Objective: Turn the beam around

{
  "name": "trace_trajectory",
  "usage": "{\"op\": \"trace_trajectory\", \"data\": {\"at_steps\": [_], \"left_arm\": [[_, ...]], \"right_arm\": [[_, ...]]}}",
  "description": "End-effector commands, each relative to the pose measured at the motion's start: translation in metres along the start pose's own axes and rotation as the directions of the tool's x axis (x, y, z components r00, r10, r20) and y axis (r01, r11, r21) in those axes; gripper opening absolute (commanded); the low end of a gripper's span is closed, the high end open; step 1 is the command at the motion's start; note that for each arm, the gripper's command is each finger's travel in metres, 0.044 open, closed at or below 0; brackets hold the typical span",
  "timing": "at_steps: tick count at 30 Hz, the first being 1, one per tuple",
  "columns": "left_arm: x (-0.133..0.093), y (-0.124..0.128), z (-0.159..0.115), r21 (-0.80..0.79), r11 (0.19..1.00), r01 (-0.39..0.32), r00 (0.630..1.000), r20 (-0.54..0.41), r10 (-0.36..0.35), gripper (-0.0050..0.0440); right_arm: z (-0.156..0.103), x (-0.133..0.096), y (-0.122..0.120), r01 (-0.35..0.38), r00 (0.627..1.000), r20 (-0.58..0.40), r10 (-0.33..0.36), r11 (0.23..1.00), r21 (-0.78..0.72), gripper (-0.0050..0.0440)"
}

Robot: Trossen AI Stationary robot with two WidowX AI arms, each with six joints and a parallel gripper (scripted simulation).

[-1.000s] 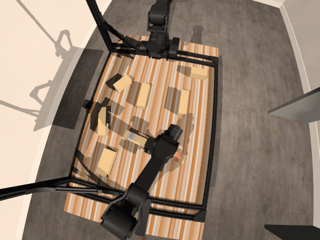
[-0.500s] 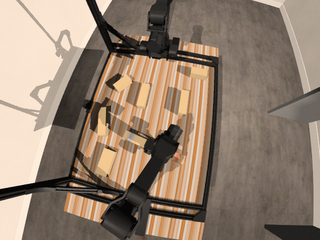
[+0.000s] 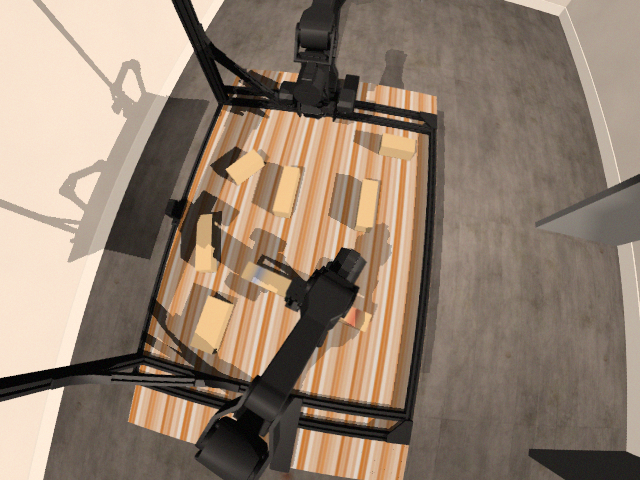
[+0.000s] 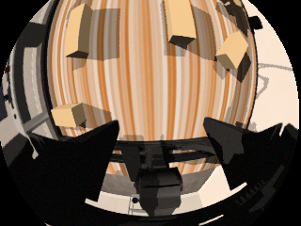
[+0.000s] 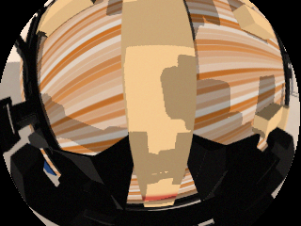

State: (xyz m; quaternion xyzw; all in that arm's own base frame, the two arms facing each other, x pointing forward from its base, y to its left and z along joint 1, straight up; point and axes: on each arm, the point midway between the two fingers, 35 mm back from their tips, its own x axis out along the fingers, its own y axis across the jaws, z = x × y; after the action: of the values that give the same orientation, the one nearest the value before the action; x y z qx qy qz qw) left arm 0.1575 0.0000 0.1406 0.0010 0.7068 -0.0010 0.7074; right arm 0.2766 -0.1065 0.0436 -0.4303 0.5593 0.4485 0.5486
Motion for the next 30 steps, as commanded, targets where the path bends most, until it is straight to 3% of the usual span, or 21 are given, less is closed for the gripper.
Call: {"op": "trace_trajectory", "data": {"at_steps": [1, 30], "left_arm": [[0.0, 0.0, 0.0, 0.002, 1.0, 0.0, 1.0, -0.001, 0.0, 0.044], [0.0, 0.0, 0.0, 0.002, 1.0, 0.0, 1.0, -0.001, 0.0, 0.044]], "right_arm": [[-0.001, -0.016, -0.003, 0.03, 1.0, -0.004, -0.03, 1.0, -0.001, 0.0], [-0.001, -0.047, -0.005, 0.03, 1.0, -0.004, -0.03, 1.0, -0.001, 0.0]]}}
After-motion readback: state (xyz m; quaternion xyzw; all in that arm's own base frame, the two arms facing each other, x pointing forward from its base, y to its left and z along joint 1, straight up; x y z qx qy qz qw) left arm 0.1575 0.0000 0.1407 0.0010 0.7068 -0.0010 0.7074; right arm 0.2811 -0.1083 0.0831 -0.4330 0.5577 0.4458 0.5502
